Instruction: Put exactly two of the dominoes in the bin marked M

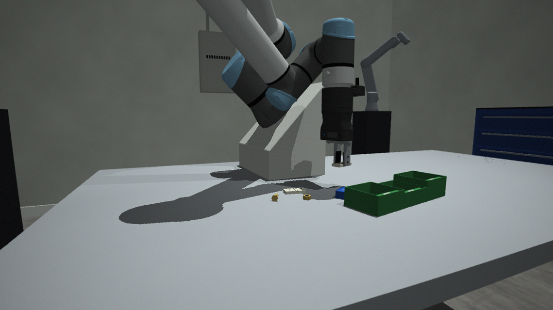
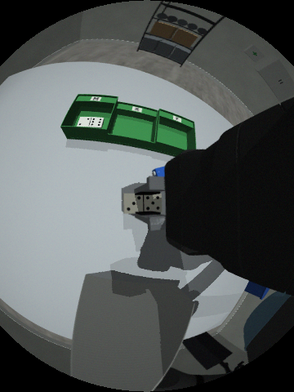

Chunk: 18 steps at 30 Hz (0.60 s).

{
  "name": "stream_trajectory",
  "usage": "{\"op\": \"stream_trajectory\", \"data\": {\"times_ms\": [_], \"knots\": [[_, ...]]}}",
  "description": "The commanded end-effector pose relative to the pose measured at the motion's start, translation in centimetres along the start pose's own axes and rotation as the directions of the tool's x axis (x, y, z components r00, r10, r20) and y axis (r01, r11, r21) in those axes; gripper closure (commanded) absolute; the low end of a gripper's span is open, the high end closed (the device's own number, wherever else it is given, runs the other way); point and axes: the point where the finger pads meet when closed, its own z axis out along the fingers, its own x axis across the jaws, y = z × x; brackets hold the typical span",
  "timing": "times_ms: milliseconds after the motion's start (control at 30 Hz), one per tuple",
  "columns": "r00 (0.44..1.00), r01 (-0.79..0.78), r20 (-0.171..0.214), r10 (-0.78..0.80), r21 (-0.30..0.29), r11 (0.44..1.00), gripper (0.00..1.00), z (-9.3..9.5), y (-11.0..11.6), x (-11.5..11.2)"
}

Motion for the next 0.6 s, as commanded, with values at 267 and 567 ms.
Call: {"op": "stream_trajectory", "data": {"times_ms": [267, 567], "knots": [[1.0, 0.0, 0.004, 0.0, 0.001, 1.0, 0.51, -0.2, 0.0, 0.0], [1.0, 0.0, 0.004, 0.0, 0.001, 1.0, 0.51, -0.8, -0.6, 1.1]]}}
